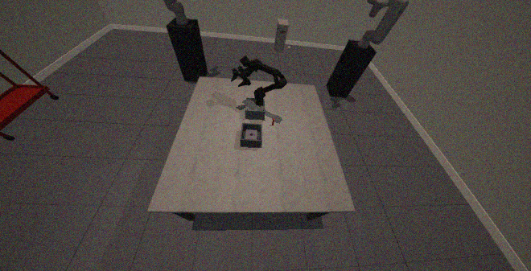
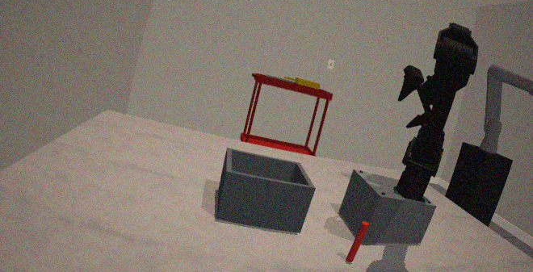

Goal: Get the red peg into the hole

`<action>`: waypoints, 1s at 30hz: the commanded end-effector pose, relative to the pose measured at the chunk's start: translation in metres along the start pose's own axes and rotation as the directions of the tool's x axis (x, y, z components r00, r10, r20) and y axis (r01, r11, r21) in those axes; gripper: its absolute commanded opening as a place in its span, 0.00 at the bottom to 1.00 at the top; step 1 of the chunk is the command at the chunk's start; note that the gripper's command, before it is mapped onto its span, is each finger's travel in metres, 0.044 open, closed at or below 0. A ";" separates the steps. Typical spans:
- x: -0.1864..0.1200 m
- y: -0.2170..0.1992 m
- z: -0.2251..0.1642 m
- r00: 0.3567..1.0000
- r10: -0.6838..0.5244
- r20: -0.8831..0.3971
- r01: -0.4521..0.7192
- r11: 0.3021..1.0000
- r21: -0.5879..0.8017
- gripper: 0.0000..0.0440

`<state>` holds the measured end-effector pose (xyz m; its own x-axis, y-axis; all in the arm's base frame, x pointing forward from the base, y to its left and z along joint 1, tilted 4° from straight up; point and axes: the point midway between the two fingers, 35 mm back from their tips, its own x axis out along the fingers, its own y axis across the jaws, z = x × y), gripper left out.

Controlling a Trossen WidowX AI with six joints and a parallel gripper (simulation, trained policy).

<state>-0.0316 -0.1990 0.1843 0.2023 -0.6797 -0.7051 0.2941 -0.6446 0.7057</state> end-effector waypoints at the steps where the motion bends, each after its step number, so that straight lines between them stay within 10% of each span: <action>1: -0.001 0.002 -0.001 1.000 -0.001 -0.002 0.001 1.000 -0.006 0.94; 30: 0.002 -0.001 -0.147 0.872 -0.421 -0.250 0.270 0.839 -0.473 1.00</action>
<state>0.0954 -0.1560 0.1732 0.3077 -0.2717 -0.9119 0.6991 -0.5856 0.4104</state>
